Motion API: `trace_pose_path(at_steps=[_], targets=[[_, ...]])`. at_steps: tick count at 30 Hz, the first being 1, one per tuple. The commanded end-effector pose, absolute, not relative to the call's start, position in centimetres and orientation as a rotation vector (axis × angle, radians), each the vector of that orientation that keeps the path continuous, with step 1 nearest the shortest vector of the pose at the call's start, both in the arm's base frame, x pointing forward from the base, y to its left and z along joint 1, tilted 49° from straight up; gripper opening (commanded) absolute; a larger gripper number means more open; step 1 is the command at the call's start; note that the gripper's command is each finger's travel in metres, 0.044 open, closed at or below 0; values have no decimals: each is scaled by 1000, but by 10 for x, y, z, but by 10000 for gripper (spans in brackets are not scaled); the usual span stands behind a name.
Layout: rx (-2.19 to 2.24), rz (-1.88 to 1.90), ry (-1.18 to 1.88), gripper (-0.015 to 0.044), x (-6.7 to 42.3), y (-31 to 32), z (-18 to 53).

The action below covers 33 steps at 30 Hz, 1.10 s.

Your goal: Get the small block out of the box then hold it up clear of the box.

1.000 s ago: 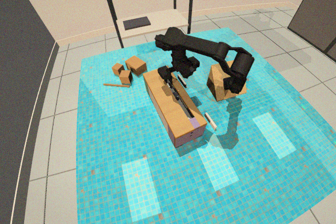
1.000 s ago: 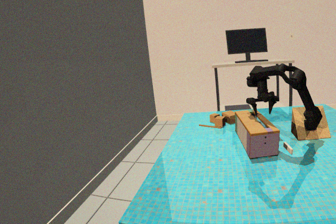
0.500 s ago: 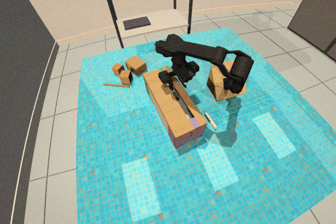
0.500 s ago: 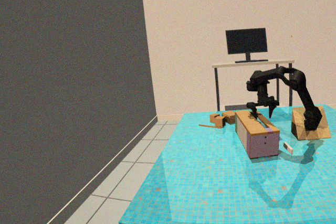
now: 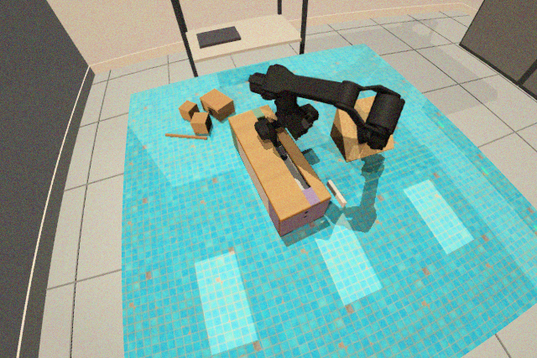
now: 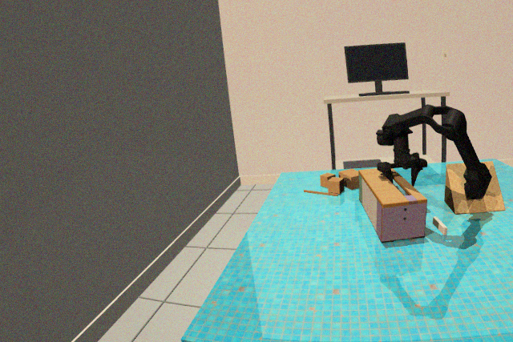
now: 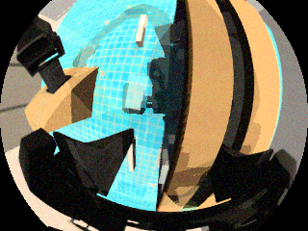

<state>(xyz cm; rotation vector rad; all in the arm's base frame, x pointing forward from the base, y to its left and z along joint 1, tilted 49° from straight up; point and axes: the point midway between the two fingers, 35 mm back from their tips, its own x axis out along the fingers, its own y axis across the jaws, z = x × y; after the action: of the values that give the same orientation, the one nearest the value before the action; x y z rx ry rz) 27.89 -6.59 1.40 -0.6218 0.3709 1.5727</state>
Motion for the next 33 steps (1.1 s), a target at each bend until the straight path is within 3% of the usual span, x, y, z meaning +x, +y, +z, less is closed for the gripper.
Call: trace_pose_path(at_steps=[1,33], targets=[[-623,1571,371,400,279,-67,14],[-619,1573,370,400,271,-32,51]])
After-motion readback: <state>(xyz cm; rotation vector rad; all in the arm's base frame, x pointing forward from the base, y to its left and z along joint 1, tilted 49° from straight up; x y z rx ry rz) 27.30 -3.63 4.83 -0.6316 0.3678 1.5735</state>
